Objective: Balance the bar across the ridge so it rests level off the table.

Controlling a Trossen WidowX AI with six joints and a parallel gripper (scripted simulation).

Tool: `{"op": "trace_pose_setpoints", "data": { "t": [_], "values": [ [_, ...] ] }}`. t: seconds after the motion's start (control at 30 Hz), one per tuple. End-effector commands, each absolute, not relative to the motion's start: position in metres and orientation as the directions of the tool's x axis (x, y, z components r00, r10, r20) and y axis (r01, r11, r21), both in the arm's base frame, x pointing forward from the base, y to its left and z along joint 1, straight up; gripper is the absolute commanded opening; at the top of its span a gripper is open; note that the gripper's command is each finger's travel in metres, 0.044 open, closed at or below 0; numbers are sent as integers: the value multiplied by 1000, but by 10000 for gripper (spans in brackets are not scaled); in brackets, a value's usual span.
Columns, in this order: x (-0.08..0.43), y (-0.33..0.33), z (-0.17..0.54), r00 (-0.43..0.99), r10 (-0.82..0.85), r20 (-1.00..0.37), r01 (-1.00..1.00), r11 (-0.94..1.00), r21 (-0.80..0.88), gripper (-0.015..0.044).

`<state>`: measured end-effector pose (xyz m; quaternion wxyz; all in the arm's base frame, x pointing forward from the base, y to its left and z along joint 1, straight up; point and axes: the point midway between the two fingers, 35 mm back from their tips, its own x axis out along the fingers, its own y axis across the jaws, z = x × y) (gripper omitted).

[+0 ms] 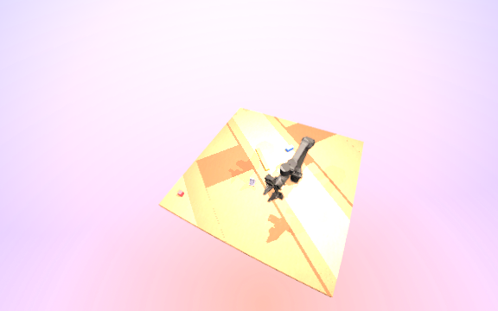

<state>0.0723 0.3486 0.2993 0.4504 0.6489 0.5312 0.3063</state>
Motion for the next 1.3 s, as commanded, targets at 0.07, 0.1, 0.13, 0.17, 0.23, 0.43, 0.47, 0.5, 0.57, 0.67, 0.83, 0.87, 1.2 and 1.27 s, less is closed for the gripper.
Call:
{"op": "trace_pose_setpoints", "data": {
  "t": [0.07, 0.1, 0.13, 0.17, 0.23, 0.43, 0.47, 0.5, 0.57, 0.67, 0.83, 0.87, 1.2, 1.27],
  "values": [
    [104, 348, 286, 324, 932, -162, 357, 38, 933, 315],
    [110, 347, 284, 336, 925, -175, 350, 49, 935, 315],
    [115, 346, 281, 349, 918, -188, 343, 61, 937, 315],
    [120, 345, 279, 361, 911, -201, 337, 74, 939, 315],
    [131, 343, 275, 384, 895, -227, 325, 99, 941, 315],
    [161, 331, 265, 457, 845, -278, 307, 143, 941, 315],
    [166, 329, 263, 467, 836, -287, 305, 152, 940, 315],
    [170, 327, 261, 477, 827, -296, 303, 161, 939, 315],
    [180, 323, 258, 497, 809, -314, 300, 180, 937, 315],
    [194, 316, 251, 523, 776, -353, 295, 223, 929, 315],
    [217, 302, 239, 561, 715, -417, 296, 297, 908, 315],
    [222, 299, 237, 568, 702, -430, 298, 312, 902, 315],
    [263, 264, 214, 613, 565, -552, 332, 450, 829, 315],
    [270, 255, 210, 618, 536, -576, 343, 475, 810, 315]
  ]
}}
